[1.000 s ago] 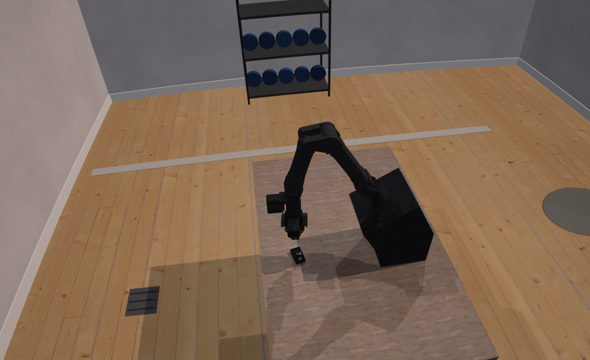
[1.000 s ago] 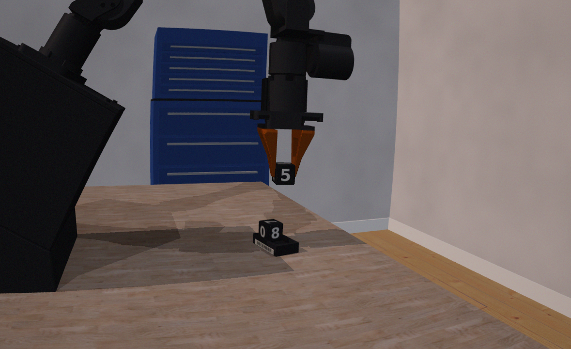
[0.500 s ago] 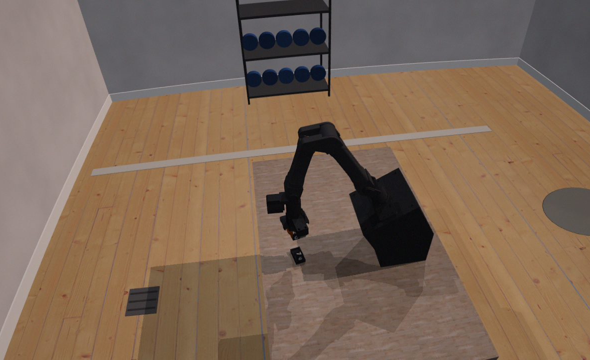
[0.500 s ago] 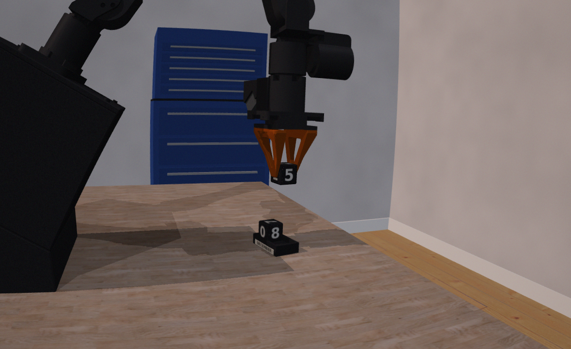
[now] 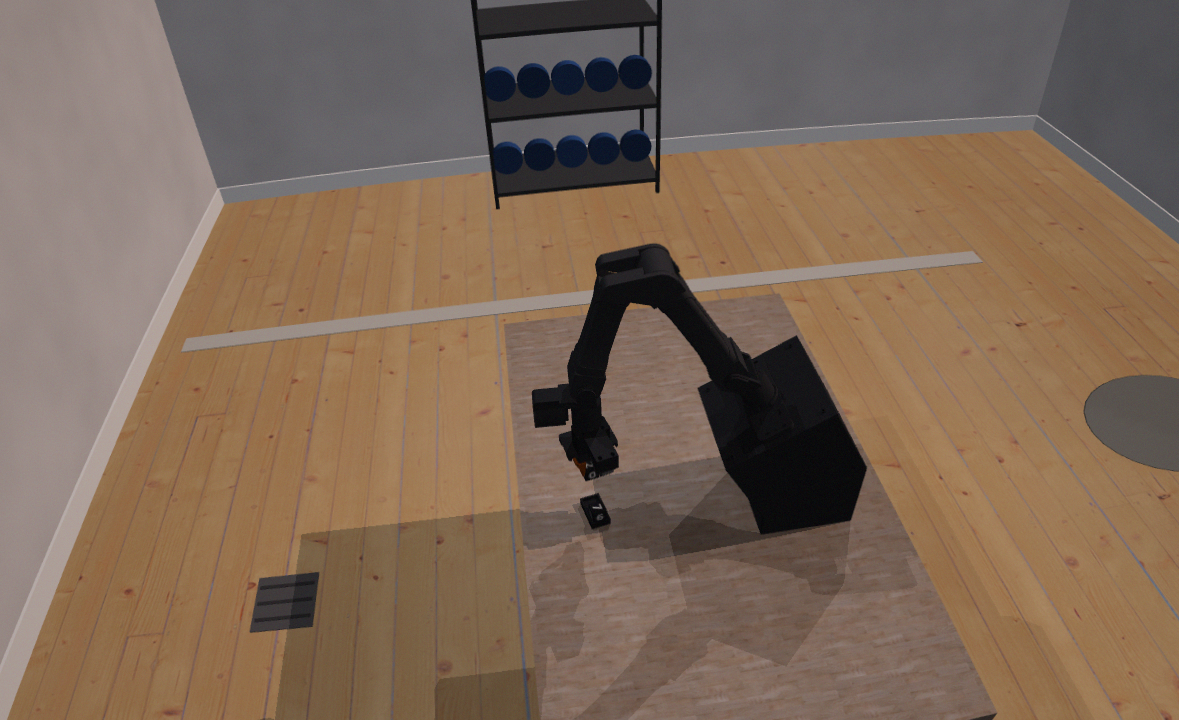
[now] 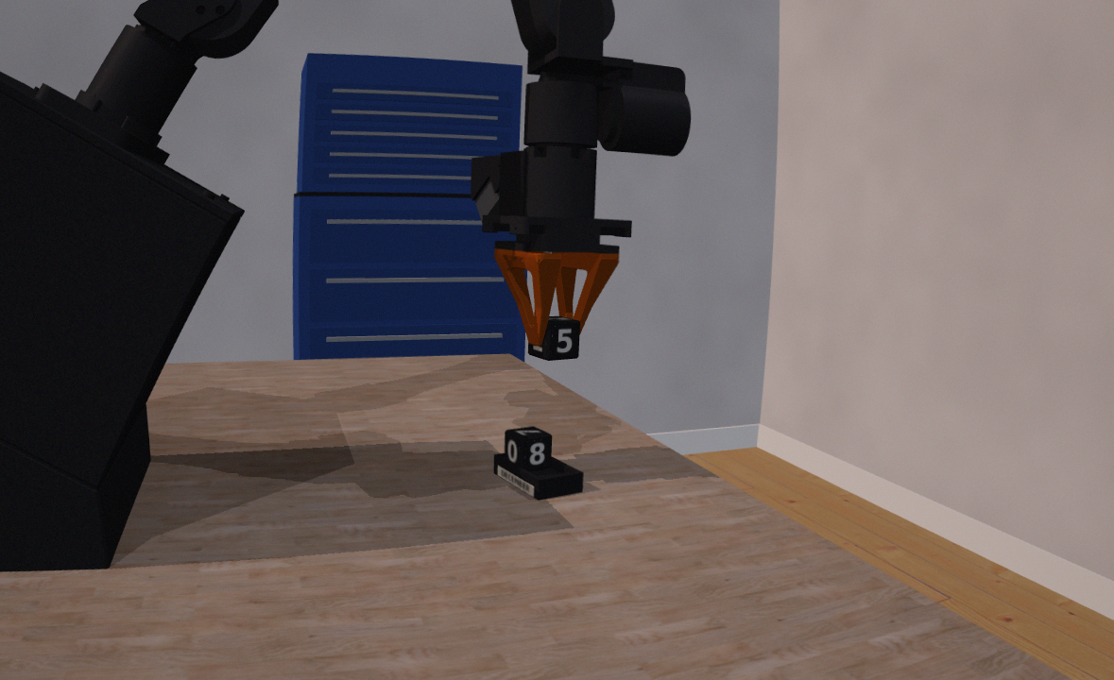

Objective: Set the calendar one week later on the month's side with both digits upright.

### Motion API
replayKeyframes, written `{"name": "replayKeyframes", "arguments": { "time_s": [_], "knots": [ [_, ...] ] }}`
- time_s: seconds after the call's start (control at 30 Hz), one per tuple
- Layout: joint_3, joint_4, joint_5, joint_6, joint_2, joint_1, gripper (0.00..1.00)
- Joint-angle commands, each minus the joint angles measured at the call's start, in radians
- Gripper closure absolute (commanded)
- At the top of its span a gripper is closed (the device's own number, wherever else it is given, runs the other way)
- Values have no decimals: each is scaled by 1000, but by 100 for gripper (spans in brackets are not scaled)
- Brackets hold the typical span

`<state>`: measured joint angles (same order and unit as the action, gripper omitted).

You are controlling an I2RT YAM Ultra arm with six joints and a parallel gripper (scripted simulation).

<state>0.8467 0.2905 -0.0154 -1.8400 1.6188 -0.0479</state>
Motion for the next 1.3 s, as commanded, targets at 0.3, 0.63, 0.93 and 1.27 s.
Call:
{"name": "replayKeyframes", "arguments": {
  "time_s": [0.3, 0.63, 0.93, 1.27],
  "knots": [
    [3, -36, -6, -1, 27, 1, 74],
    [13, -147, -5, -1, 147, 1, 74],
    [27, -208, -5, 0, 222, 1, 74],
    [33, -228, -5, 0, 249, 1, 74]
  ]
}}
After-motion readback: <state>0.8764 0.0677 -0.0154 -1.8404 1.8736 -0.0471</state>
